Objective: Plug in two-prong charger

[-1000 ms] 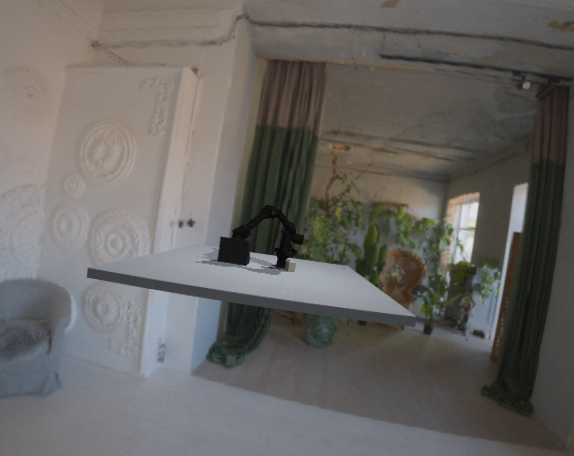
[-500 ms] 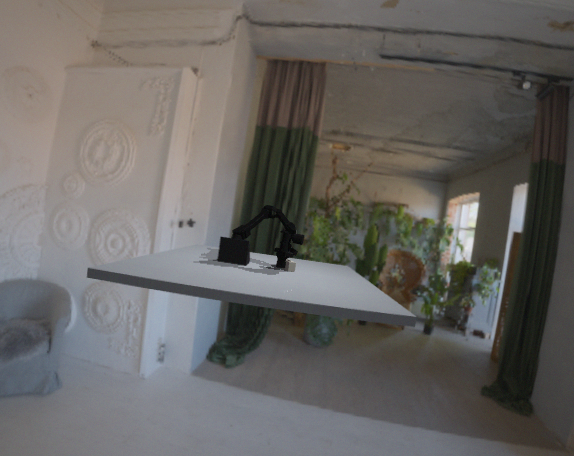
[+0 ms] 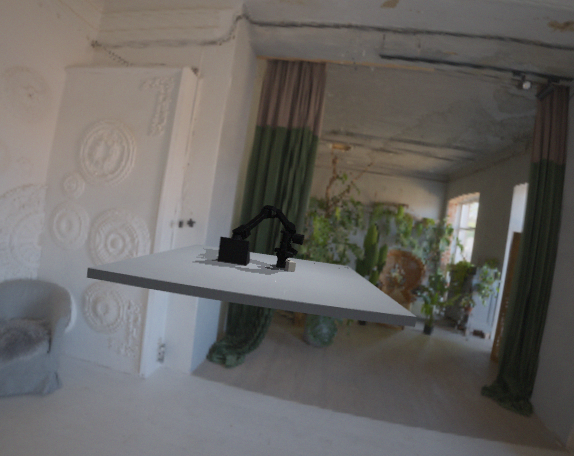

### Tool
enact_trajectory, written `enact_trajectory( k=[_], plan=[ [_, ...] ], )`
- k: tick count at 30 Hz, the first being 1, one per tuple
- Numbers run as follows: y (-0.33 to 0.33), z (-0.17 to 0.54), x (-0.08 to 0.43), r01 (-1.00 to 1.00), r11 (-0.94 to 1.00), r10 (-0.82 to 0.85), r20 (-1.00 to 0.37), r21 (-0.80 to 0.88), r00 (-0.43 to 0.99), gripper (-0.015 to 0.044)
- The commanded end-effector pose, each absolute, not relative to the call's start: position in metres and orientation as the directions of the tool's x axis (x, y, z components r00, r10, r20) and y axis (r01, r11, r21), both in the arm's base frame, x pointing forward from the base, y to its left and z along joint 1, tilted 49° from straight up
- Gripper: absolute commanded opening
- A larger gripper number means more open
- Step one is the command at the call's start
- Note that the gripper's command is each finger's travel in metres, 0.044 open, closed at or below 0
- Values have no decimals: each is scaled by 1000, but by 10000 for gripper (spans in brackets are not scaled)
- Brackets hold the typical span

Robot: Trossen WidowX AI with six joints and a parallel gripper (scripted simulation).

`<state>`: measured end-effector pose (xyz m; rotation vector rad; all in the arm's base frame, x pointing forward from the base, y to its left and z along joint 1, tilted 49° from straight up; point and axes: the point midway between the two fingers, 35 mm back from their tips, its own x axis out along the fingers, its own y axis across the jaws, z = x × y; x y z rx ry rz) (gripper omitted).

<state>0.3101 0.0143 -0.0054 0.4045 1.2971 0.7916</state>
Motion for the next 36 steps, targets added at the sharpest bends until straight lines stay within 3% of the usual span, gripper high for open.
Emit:
enact_trajectory(
  k=[1, 10, 27, 36],
  plan=[
    [14, -5, 310, -291, 680, 716, -695, 673, 65, 0],
    [14, -5, 310, -291, 680, 716, -695, 673, 65, 0],
    [14, -5, 310, -291, 680, 716, -695, 673, 65, 440],
    [14, -6, 308, -294, 679, 717, -694, 673, 70, 440]
  ],
)
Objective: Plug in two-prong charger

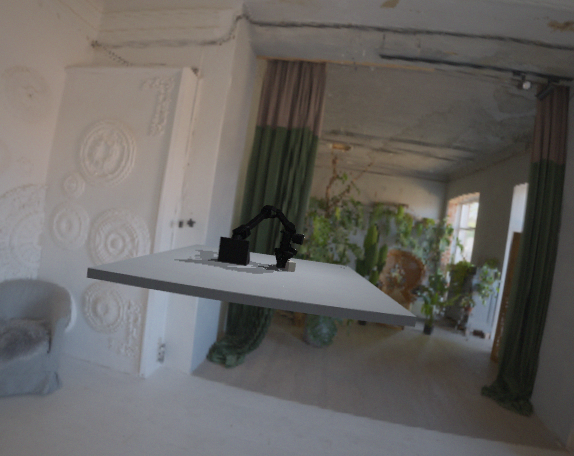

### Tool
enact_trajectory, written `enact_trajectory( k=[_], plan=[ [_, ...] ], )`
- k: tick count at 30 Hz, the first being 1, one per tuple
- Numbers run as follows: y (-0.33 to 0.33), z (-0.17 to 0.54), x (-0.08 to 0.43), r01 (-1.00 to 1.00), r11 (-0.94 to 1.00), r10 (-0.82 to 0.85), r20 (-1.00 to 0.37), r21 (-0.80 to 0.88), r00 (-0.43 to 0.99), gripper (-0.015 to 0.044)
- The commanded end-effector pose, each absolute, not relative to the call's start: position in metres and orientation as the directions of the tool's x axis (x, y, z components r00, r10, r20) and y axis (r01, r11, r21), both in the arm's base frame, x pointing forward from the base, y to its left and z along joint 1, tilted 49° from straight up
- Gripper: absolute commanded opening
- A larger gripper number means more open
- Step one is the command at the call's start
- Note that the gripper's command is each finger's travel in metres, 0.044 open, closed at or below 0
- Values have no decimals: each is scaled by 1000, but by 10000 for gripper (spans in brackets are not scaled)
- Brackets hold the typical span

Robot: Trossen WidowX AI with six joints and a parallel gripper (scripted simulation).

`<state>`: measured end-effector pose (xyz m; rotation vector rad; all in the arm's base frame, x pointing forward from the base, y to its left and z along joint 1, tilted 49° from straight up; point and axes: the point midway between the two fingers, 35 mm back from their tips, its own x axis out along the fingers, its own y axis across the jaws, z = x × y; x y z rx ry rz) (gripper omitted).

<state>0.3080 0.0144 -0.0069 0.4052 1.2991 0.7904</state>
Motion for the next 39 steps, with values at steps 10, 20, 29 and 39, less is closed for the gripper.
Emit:
enact_trajectory(
  k=[10, 20, 29, 39],
  plan=[
    [14, -8, 304, -297, 678, 718, -692, 672, 76, 440],
    [13, -9, 301, -301, 678, 719, -690, 671, 83, 440],
    [13, -10, 298, -302, 678, 720, -689, 670, 86, 440],
    [11, -15, 286, -302, 678, 720, -689, 670, 86, 440]
  ],
)
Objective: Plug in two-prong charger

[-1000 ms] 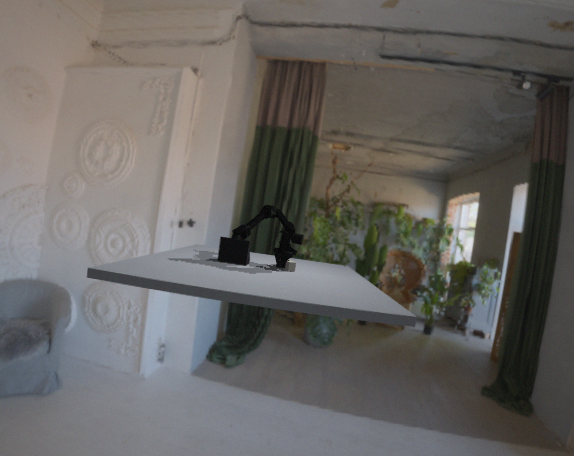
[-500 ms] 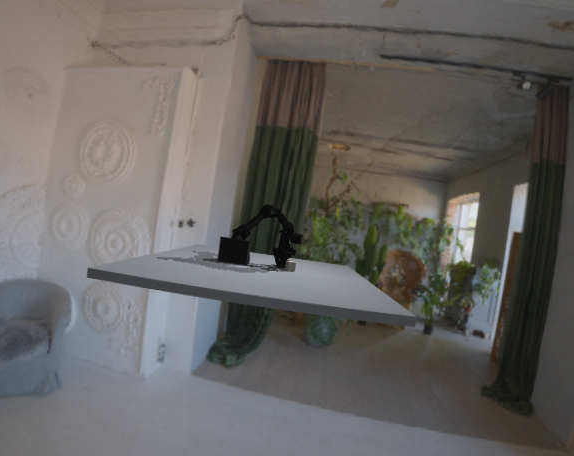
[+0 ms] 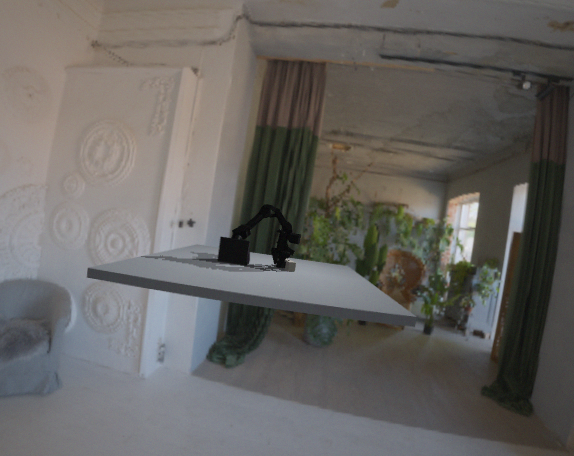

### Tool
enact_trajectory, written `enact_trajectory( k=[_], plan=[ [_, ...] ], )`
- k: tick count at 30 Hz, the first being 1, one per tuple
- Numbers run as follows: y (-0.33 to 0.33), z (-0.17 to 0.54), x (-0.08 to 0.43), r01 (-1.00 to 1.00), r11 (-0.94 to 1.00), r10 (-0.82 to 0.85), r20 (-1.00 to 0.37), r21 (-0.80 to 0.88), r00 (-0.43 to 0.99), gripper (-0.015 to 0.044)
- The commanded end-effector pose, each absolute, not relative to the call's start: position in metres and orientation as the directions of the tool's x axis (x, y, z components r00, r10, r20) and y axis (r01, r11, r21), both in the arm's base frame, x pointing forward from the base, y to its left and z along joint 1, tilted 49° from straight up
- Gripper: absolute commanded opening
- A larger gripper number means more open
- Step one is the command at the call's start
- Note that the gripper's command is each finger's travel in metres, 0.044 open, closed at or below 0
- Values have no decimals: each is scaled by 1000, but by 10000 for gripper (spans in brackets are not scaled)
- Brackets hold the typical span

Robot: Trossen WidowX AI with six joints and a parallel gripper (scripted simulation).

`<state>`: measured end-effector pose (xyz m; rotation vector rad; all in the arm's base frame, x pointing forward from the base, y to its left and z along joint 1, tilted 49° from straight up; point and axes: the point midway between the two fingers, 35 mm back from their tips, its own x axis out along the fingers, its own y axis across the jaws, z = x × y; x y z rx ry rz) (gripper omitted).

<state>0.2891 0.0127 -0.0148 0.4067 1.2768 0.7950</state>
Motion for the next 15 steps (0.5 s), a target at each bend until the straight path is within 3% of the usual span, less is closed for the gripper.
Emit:
enact_trajectory(
  k=[1, 15],
  plan=[
    [11, -16, 285, -302, 678, 719, -689, 670, 87, 440],
    [9, -22, 267, -302, 678, 719, -689, 670, 87, 440]
  ],
)
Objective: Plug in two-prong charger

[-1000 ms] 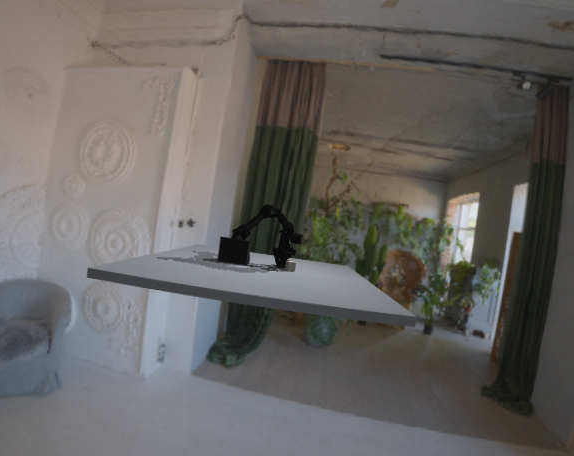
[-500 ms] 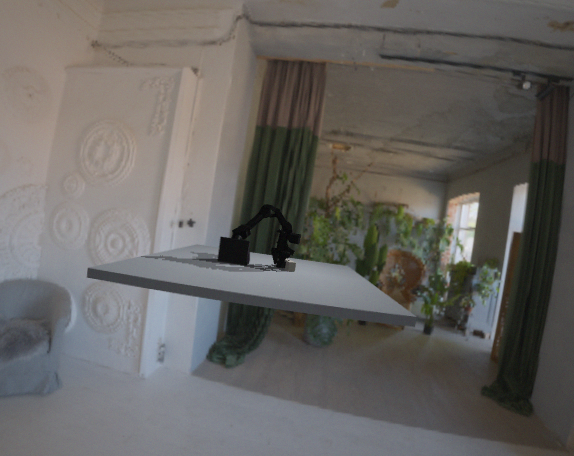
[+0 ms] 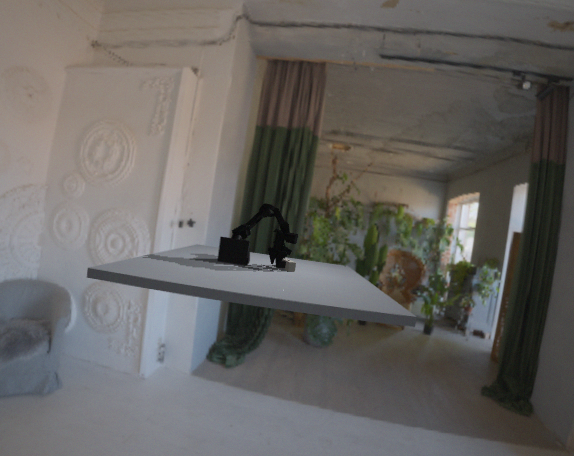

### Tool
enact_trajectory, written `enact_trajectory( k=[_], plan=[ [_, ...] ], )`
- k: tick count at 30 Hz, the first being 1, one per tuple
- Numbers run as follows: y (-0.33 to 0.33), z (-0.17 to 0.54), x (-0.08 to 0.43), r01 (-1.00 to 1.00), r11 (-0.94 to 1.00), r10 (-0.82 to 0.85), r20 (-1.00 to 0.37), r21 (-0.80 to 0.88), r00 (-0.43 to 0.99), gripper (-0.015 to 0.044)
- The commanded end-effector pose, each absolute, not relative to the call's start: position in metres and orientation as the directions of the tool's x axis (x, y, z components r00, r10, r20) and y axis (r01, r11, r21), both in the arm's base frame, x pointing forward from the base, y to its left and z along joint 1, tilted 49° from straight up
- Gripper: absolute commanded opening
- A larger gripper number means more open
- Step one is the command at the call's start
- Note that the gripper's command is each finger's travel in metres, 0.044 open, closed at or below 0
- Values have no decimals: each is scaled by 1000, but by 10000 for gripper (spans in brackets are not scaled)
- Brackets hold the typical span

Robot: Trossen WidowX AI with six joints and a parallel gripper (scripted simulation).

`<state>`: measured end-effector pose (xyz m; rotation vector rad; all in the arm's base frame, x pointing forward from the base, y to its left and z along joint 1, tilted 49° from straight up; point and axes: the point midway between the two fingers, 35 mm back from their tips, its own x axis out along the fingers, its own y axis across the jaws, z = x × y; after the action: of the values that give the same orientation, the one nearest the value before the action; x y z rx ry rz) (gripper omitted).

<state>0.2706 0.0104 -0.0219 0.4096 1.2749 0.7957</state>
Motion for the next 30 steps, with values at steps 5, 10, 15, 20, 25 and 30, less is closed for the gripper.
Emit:
enact_trajectory(
  k=[5, 10, 15, 20, 25, 30],
  plan=[
    [8, -25, 261, -302, 678, 720, -689, 670, 87, 440],
    [8, -27, 254, -302, 678, 720, -689, 670, 87, 440],
    [8, -29, 248, -302, 678, 720, -688, 670, 87, 440],
    [4, -25, 250, -293, 672, 733, -665, 680, 138, 440],
    [-36, 15, 256, -290, 671, 710, -479, 683, 515, 440],
    [-48, 28, 253, -299, 677, 676, -409, 673, 613, 440]
  ],
)
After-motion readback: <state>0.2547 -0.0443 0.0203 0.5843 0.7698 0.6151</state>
